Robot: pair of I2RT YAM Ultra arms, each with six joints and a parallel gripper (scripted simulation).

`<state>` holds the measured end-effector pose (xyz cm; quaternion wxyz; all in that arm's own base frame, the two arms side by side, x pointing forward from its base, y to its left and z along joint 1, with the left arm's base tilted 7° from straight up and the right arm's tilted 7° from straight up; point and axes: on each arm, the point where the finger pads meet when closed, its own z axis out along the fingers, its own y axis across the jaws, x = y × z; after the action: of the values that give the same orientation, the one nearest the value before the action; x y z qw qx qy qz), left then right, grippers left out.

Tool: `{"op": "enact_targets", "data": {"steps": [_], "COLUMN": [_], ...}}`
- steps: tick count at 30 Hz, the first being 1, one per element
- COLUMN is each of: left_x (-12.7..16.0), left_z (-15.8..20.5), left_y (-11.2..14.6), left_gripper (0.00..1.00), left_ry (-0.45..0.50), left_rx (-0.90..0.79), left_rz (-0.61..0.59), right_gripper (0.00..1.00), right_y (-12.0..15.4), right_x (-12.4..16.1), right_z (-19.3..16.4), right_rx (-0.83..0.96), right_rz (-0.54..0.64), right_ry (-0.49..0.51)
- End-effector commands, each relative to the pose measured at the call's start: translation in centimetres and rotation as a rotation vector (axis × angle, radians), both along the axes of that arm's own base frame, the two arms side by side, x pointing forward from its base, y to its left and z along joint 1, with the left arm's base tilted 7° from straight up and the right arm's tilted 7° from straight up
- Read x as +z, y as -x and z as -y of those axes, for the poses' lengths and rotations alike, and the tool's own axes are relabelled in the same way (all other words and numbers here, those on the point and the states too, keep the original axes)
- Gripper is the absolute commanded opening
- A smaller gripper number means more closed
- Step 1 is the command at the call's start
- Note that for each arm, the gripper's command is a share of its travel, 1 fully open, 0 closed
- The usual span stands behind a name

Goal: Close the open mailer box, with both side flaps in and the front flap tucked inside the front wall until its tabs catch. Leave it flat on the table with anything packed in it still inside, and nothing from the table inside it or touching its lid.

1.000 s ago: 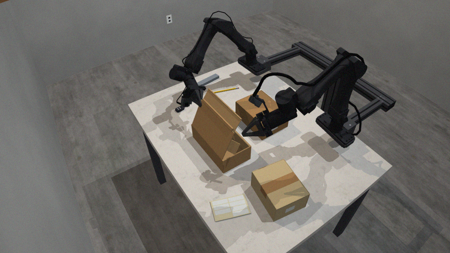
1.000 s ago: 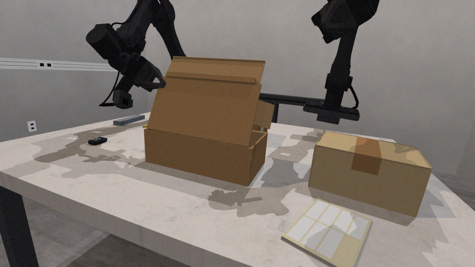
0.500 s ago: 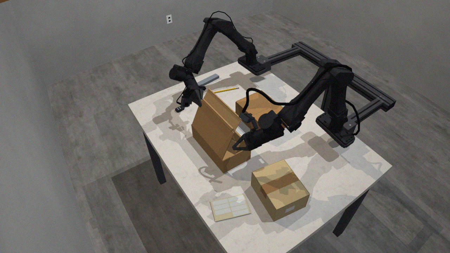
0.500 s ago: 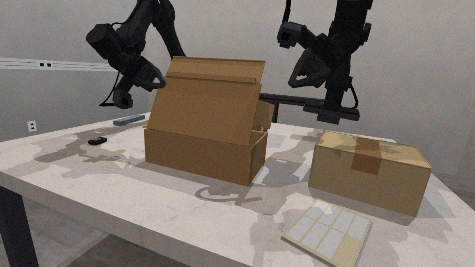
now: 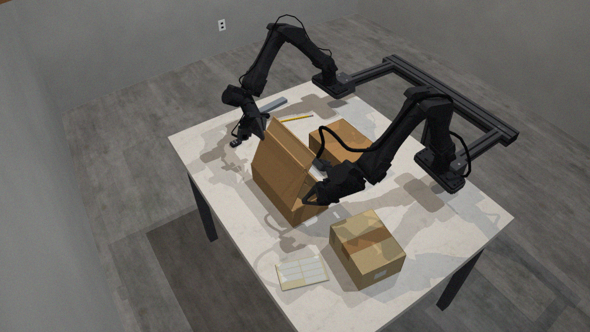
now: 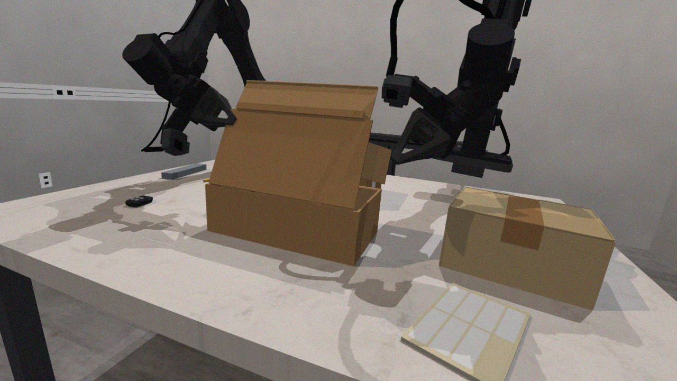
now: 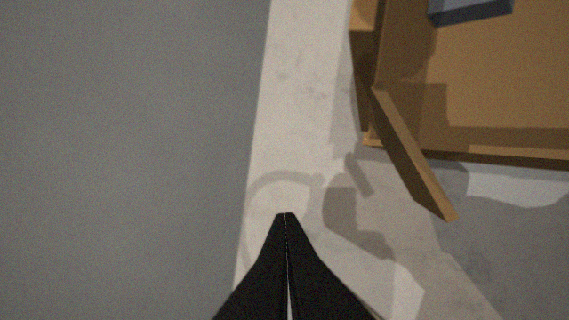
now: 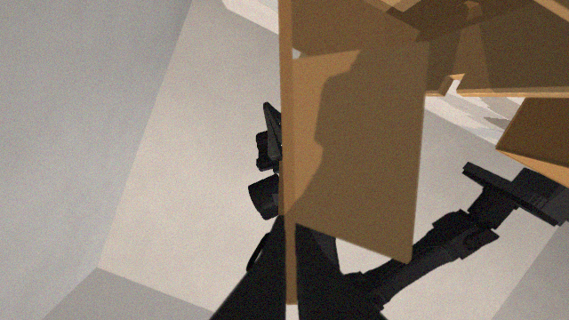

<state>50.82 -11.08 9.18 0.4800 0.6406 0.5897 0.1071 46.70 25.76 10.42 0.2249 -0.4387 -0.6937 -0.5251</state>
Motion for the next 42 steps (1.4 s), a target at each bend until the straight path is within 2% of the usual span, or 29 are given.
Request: {"op": "enact_targets", "data": {"steps": [1,2,4,5,6,8,10,14,15,25,26,27,32,42], "left_x": [-0.5,-2.7,-2.3,-2.7,-0.9,-0.9,1.2,0.2,0.9,0.5,-0.5,0.5,-0.5,0.2], "left_z": [0.9,0.9,0.9,1.0,1.1,1.1,1.0,1.3,1.3,1.9,2.1,2.1,2.6,2.8], "left_y": [0.2,1.4,0.9,1.4,0.9,0.9,0.8,1.3,1.2,1.8,2.0,2.1,2.7,2.8], "left_gripper": [0.01,0.01,0.01,0.01,0.01,0.01,0.01,0.01,0.01,0.01,0.01,0.01,0.01,0.01], "left_ry": [0.010,0.017,0.018,0.017,0.021,0.021,0.018,0.018,0.017,0.019,0.022,0.021,0.025,0.027], "left_rx": [-0.030,-0.019,-0.017,-0.019,-0.020,-0.020,-0.008,-0.010,-0.006,-0.005,-0.012,-0.008,-0.017,-0.024], "left_rz": [-0.017,-0.086,-0.072,-0.083,-0.025,-0.025,0.024,0.001,0.022,0.025,0.000,0.028,0.006,0.028], "right_gripper": [0.01,0.01,0.01,0.01,0.01,0.01,0.01,0.01,0.01,0.01,0.01,0.01,0.01,0.01], "right_y": [-0.3,-0.3,-0.3,-0.3,-0.3,-0.3,-0.3,-0.3,-0.3,-0.3,-0.3,-0.3,-0.3,-0.3], "right_x": [0.3,0.3,0.3,0.3,0.3,0.3,0.3,0.3,0.3,0.3,0.3,0.3,0.3,0.3], "right_z": [-0.2,-0.2,-0.2,-0.2,-0.2,-0.2,-0.2,-0.2,-0.2,-0.2,-0.3,-0.2,-0.2,-0.2], "right_rx": [0.007,0.007,0.007,0.007,0.007,0.007,0.007,0.007,0.007,0.007,0.009,0.008,0.008,0.008], "right_rz": [0.003,0.003,0.003,0.003,0.003,0.003,0.003,0.003,0.003,0.003,0.003,0.003,0.003,0.003], "right_ry": [-0.011,-0.011,-0.011,-0.011,-0.011,-0.011,-0.011,-0.011,-0.011,-0.011,-0.011,-0.011,-0.011,-0.011]}}
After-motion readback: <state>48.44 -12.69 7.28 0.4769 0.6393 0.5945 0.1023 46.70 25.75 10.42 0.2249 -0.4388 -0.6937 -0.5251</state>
